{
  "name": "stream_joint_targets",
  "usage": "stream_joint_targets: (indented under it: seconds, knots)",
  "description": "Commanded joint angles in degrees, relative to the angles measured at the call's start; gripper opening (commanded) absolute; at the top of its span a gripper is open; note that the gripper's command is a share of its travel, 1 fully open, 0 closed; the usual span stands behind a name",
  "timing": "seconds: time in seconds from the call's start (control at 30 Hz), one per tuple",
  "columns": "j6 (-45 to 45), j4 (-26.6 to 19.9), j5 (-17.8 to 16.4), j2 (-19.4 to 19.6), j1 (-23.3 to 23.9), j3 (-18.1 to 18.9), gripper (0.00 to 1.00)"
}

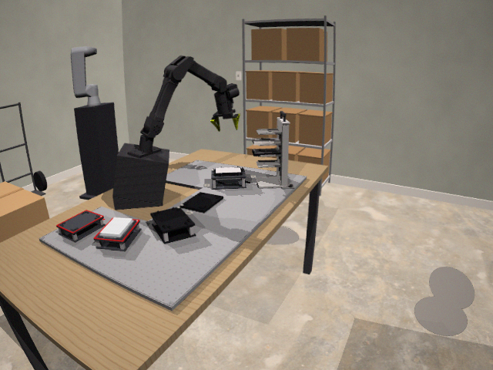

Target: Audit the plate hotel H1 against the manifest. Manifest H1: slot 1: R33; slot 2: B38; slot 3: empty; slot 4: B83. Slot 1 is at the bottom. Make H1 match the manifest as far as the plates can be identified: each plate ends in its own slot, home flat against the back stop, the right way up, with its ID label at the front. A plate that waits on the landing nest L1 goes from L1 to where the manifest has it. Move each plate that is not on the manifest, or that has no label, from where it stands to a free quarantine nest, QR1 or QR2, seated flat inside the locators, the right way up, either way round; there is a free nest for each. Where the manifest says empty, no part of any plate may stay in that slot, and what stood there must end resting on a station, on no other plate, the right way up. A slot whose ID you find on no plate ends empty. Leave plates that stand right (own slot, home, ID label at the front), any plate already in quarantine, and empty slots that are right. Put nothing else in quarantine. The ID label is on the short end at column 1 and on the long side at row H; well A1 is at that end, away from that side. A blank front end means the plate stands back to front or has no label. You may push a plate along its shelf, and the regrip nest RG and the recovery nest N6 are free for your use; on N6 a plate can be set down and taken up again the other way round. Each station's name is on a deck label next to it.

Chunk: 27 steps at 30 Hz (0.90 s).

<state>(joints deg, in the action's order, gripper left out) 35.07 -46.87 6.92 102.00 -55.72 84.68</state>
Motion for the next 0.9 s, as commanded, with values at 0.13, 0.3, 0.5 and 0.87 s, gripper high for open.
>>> stream_joint_targets:
  seconds: [0.13,0.3,0.5,0.87]
  knots:
    - [9.3,-9.6,-1.3,4.2,0.7,7.8,1.0]
    - [14.6,-15.0,-1.2,7.4,0.2,13.0,1.0]
    - [18.8,-19.4,-0.3,10.0,-0.5,17.3,1.0]
    - [20.7,-16.3,-0.5,11.9,0.4,14.0,1.0]
